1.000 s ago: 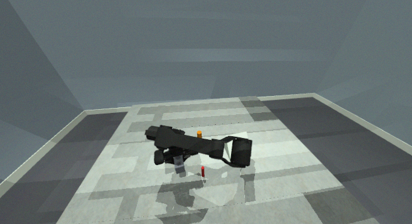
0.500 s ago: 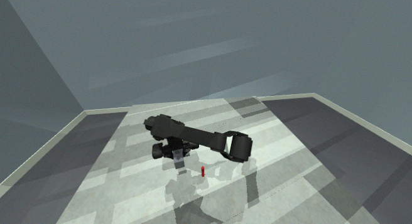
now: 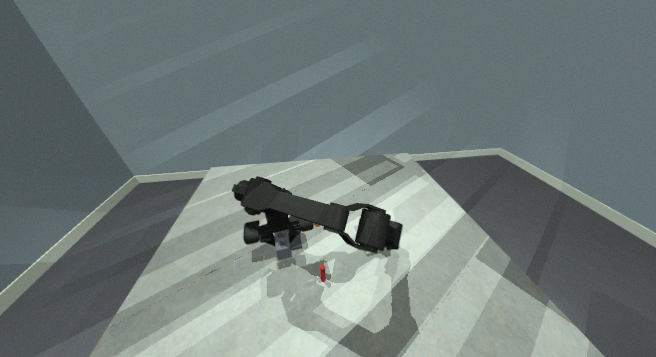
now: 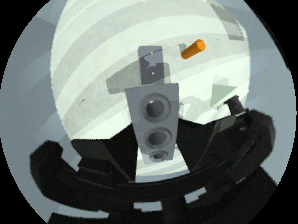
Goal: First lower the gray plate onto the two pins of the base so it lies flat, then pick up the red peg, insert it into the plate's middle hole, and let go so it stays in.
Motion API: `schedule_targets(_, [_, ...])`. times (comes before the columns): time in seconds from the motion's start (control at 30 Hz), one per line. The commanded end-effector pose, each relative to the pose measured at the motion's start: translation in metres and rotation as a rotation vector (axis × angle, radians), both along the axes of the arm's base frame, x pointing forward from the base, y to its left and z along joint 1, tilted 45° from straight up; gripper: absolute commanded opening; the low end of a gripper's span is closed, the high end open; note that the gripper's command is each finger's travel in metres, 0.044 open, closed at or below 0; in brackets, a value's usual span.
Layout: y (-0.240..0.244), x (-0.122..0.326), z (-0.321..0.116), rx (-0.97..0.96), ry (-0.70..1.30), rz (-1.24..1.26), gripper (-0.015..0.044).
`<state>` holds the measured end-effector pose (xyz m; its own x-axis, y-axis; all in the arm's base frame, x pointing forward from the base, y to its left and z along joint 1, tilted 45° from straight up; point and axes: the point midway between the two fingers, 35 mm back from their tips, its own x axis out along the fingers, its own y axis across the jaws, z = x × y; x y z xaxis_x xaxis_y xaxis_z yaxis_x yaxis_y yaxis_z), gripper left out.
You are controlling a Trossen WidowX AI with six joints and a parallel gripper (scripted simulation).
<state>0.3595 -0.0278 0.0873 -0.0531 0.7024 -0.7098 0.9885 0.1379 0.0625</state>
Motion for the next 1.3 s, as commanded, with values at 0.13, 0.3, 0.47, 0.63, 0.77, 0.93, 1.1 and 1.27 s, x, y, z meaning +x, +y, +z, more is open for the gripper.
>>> schedule_targets(0.13, [-0.010, -0.001, -0.028, -0.003, 0.015, -0.007, 0.0000])
schedule_targets(0.3, [-0.015, -0.001, -0.043, -0.004, 0.020, -0.012, 0.0000])
schedule_targets(0.47, [-0.019, -0.002, -0.059, -0.005, 0.024, -0.017, 0.0000])
schedule_targets(0.63, [-0.024, -0.003, -0.074, -0.005, 0.029, -0.022, 0.0000])
schedule_targets(0.77, [-0.027, -0.005, -0.086, -0.006, 0.033, -0.026, 0.0000])
schedule_targets(0.93, [-0.032, -0.008, -0.102, -0.006, 0.038, -0.031, 0.0000])
schedule_targets(1.1, [-0.035, -0.011, -0.117, -0.007, 0.042, -0.036, 0.0000])
schedule_targets(1.27, [-0.038, -0.014, -0.127, -0.007, 0.046, -0.039, 0.0000])
